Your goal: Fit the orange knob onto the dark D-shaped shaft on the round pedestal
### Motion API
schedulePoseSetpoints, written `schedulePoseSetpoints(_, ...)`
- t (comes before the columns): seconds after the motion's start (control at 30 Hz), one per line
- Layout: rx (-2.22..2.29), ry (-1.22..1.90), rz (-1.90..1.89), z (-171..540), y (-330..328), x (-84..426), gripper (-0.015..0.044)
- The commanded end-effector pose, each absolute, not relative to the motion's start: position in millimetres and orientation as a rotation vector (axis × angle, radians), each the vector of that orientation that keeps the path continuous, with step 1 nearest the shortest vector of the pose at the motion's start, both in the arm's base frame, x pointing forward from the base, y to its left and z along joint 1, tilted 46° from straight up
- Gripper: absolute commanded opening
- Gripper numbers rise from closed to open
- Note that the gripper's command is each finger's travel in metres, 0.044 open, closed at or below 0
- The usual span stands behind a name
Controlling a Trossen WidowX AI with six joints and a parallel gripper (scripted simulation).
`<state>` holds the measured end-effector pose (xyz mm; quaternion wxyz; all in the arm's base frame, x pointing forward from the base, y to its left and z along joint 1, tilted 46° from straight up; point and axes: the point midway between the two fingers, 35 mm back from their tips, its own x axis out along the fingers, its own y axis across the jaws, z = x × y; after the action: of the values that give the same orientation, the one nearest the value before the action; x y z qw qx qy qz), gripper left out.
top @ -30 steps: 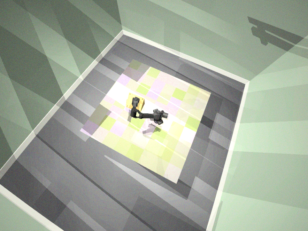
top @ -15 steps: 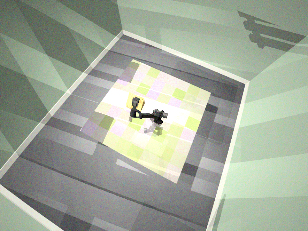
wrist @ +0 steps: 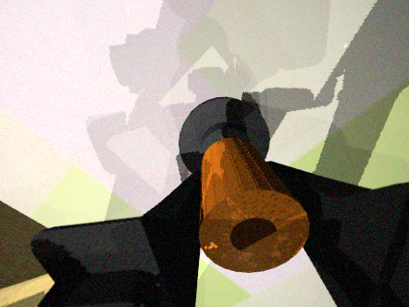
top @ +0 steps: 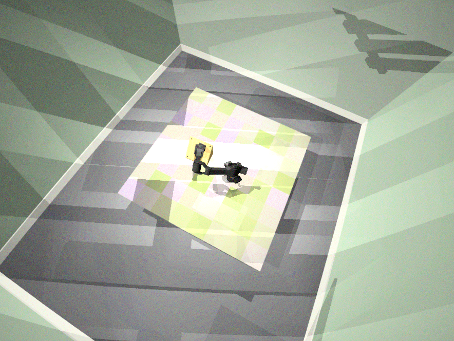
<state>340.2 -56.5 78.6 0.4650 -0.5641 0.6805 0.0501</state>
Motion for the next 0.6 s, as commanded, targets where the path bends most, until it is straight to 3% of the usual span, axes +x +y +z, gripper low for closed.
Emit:
schedulePoseSetpoints(0.0,-1.437,1.671,0.178,80.5,-53.6,342.8,0.0)
schedulePoseSetpoints(0.57,-1.437,1.671,0.178,79.0,-56.1,339.9,0.0)
